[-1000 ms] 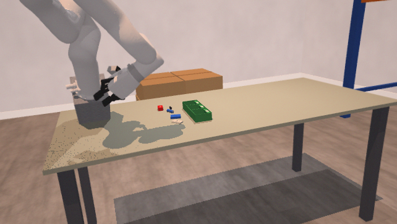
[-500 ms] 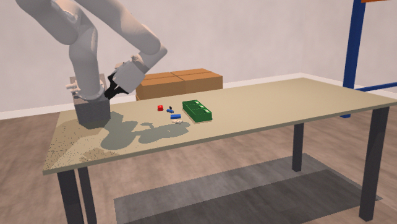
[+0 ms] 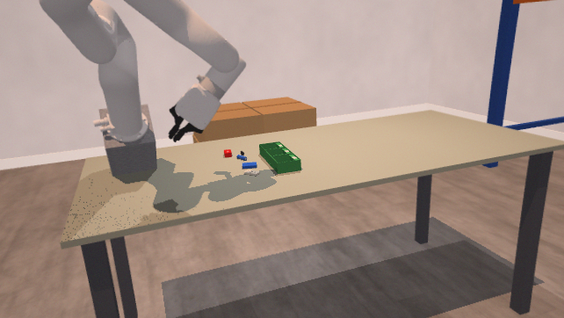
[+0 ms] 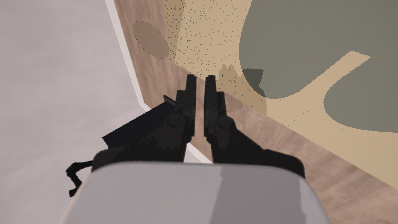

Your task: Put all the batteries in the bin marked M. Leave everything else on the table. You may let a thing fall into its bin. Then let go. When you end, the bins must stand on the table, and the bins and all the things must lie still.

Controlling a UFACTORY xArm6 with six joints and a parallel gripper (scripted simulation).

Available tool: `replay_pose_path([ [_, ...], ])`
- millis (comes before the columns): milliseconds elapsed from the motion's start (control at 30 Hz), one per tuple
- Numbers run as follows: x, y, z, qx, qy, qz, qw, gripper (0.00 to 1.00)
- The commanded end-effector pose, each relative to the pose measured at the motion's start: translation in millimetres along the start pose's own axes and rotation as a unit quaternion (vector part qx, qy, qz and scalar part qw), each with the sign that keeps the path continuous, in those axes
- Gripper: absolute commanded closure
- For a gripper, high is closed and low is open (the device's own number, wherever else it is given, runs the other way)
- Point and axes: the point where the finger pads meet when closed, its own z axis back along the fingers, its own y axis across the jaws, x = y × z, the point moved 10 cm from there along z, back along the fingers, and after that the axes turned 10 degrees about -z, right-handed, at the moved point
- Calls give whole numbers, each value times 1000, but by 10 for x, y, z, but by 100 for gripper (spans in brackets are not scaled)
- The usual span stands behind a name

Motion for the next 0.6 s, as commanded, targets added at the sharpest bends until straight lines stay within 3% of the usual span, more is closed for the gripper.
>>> replay_pose_path([
  [0, -118, 128, 137, 32, -8, -68, 997, 93],
  [67, -118, 128, 137, 32, -8, -68, 997, 93],
  [333, -324, 287, 347, 83, -3, -166, 983, 93],
  [433, -324, 287, 347, 83, -3, -166, 983, 93],
  [567, -451, 359, 462, 110, 6, -219, 969, 93],
])
